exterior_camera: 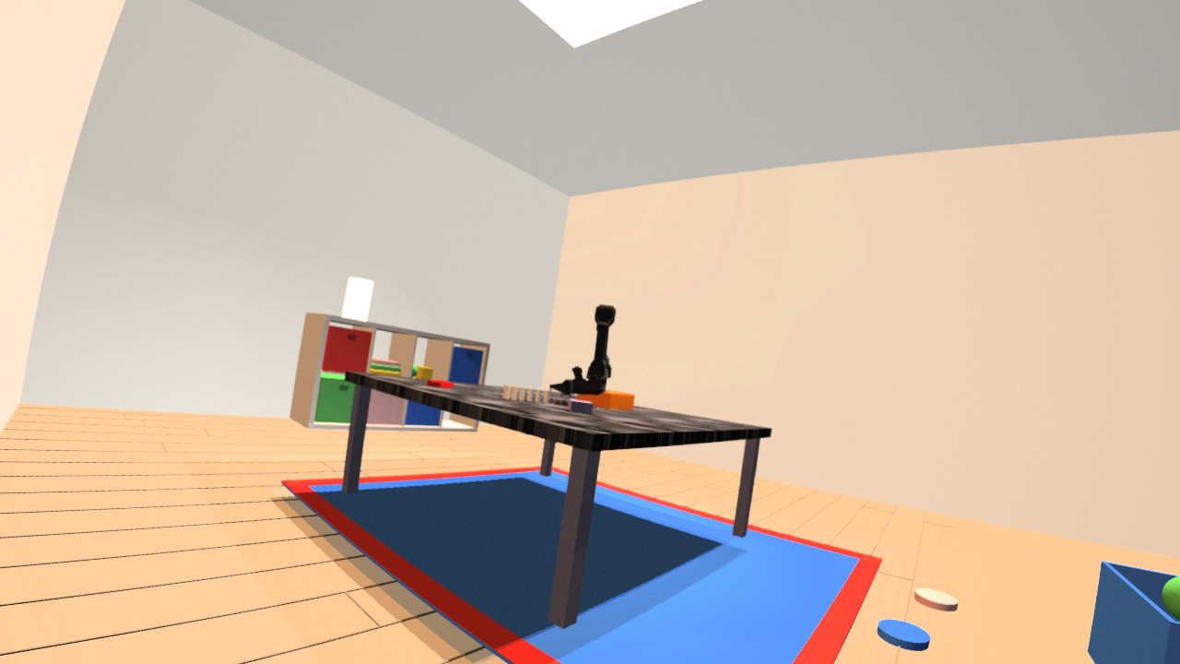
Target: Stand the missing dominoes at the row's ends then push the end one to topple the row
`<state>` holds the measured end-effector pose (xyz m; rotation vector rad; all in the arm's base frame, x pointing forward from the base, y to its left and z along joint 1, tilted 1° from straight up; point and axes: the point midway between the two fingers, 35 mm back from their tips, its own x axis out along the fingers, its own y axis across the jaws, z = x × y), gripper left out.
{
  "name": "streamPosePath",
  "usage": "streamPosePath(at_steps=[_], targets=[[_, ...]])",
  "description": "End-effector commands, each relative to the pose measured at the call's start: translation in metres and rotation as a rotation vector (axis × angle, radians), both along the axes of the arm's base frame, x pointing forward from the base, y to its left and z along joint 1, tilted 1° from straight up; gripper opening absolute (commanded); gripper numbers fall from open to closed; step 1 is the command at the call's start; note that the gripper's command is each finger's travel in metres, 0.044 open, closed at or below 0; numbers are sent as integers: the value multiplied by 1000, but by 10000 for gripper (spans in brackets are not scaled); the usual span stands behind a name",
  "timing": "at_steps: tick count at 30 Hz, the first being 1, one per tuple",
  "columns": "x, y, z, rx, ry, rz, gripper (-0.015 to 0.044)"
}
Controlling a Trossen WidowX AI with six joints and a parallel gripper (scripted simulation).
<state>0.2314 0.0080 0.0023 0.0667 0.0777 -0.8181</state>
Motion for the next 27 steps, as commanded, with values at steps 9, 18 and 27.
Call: streamPosePath(at_steps=[9, 18, 27], targets=[[-4, -6, -14, -10, 7, -1, 107], [-4, -6, -14, -10, 7, -1, 160], [-4, -6, -14, -10, 7, -1, 396]])
